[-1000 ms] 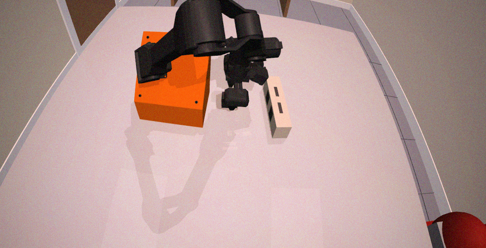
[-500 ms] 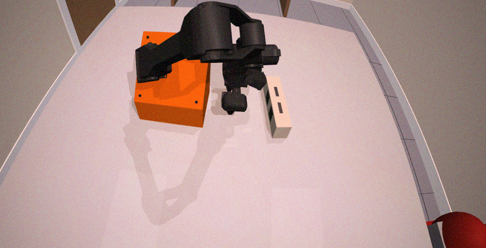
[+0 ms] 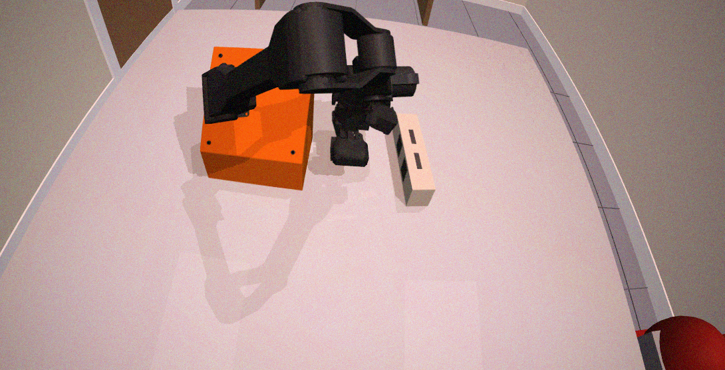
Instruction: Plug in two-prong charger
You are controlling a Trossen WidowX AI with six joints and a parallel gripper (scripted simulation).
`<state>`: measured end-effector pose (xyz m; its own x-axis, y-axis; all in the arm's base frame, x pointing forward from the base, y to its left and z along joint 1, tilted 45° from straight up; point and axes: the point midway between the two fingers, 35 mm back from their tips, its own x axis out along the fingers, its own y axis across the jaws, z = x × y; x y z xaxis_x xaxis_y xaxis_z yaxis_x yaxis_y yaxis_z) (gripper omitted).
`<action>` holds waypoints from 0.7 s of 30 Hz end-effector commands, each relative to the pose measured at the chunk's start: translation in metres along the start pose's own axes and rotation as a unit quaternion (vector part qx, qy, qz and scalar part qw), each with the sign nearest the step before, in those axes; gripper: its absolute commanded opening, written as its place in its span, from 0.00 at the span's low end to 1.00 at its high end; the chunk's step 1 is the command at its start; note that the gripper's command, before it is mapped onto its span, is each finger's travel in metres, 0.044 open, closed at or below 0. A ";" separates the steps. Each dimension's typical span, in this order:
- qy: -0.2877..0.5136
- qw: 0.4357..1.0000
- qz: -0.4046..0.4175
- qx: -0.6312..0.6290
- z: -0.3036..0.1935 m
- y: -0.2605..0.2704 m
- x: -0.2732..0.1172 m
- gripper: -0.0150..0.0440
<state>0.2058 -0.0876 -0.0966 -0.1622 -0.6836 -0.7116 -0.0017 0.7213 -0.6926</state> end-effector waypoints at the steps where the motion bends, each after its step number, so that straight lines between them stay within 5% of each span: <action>1: 0.000 1.000 0.000 0.000 0.000 0.000 0.000 0.41; 5: 0.000 1.000 0.000 0.000 0.000 0.000 -0.006 0.25; 21: 0.003 1.000 -0.001 -0.006 -0.012 0.003 -0.057 0.25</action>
<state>0.2029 -0.0493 -0.0609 -0.1713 -0.6871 -0.7061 -0.0254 0.7195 -0.6940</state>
